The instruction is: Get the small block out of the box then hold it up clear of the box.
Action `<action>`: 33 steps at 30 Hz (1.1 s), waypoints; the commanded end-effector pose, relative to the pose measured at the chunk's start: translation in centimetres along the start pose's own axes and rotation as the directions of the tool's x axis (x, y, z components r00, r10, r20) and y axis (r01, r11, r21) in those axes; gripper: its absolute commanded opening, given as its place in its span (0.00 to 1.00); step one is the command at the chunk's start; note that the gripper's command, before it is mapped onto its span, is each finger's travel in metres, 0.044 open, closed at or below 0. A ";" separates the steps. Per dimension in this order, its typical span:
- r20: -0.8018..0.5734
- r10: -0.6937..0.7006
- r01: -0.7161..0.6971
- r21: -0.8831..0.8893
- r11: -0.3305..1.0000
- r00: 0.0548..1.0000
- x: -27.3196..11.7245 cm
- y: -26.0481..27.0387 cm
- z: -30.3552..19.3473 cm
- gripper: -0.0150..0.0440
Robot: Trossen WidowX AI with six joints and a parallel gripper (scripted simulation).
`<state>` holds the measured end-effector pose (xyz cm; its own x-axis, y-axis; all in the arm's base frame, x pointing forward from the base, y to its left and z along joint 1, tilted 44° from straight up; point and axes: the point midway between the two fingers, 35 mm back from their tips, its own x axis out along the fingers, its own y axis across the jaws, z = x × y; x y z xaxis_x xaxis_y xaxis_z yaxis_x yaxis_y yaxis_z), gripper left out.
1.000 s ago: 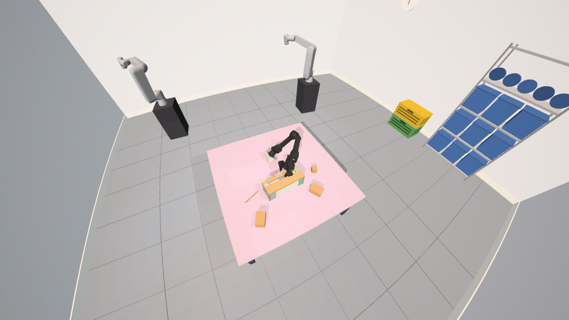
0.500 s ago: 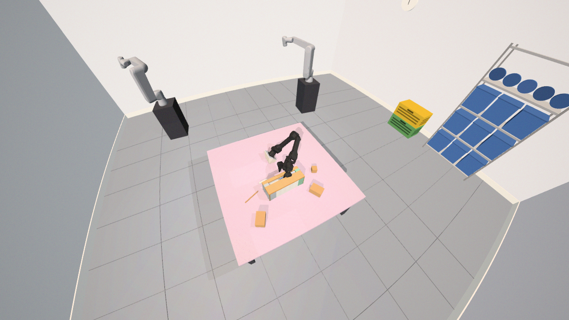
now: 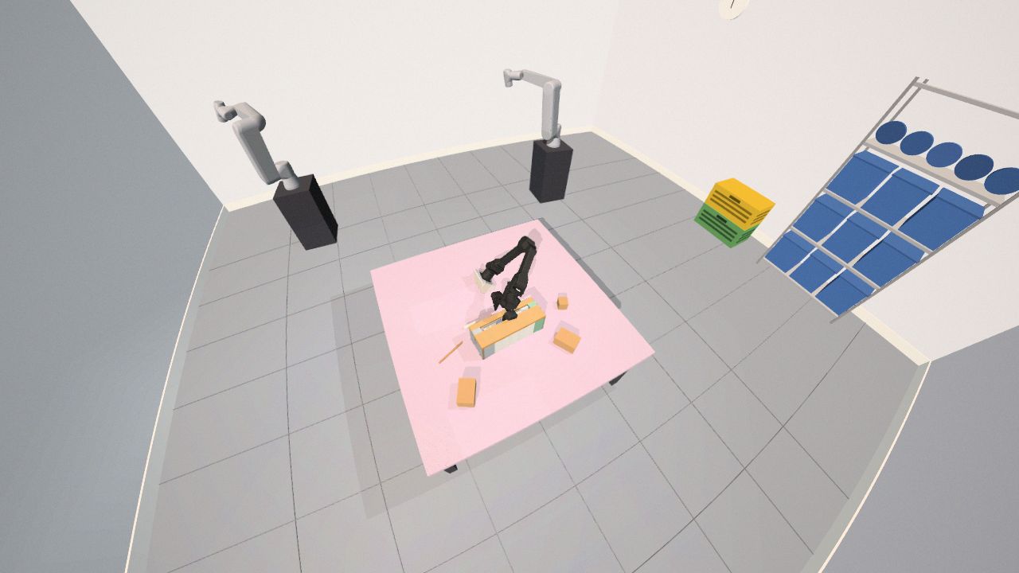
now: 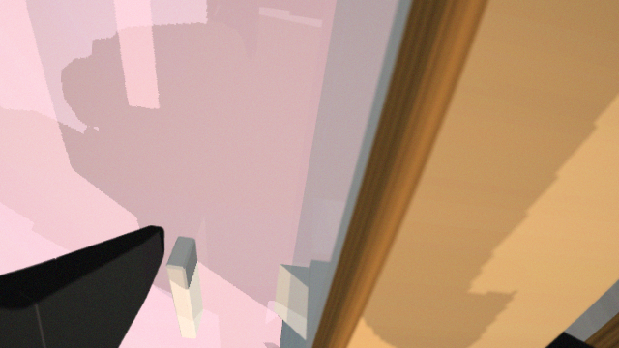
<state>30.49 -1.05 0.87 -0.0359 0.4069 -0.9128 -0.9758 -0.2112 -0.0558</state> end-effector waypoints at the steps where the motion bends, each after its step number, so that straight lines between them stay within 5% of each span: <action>1: -0.004 -0.001 0.001 -0.002 1.000 1.000 0.3 0.0 -0.9 0.93; 33: -0.008 -0.002 0.002 -0.003 1.000 1.000 2.4 0.0 -7.3 0.93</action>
<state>31.81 -5.98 -3.88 -0.0344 0.4038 -0.9142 -0.9758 -0.2113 -0.0566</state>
